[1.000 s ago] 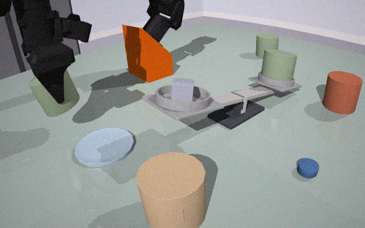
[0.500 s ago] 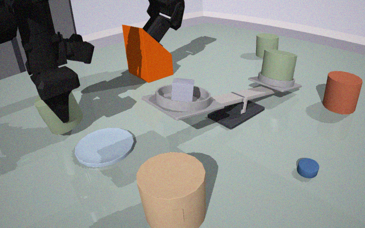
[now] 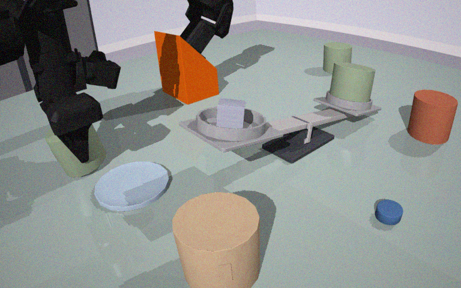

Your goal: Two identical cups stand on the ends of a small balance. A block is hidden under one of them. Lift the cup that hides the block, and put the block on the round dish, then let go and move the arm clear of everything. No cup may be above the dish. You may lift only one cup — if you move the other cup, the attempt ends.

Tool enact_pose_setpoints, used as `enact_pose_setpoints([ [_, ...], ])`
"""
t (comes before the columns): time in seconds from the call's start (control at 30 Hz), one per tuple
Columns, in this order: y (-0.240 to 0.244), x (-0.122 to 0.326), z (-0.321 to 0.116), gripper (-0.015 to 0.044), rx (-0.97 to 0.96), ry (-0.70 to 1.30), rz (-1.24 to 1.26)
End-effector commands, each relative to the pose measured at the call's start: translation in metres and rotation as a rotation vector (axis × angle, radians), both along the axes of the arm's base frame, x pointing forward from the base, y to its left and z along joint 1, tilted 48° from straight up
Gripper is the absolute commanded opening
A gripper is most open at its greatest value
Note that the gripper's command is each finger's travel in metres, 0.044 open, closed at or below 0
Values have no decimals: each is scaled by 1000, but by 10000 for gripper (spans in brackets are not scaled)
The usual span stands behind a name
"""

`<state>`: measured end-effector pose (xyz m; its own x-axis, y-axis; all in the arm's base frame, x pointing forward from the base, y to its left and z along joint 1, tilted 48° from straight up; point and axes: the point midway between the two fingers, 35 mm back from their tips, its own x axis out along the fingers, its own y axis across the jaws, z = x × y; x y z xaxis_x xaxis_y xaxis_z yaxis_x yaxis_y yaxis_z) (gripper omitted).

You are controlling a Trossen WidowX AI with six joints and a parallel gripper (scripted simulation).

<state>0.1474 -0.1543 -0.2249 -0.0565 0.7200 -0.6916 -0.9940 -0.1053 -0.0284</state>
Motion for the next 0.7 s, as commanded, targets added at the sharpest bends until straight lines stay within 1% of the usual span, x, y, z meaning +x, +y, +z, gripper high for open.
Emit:
enact_pose_setpoints([
  [0.0,0,0,0,157,0,-1,1],
  [0.3,0,0,0,394,0,-1,1],
  [0.37,-9,1,8,440,-1,-1,0],
  [0.47,-37,4,35,440,-4,-2,-4],
  [0.67,-39,4,37,440,-4,-2,-4],
])
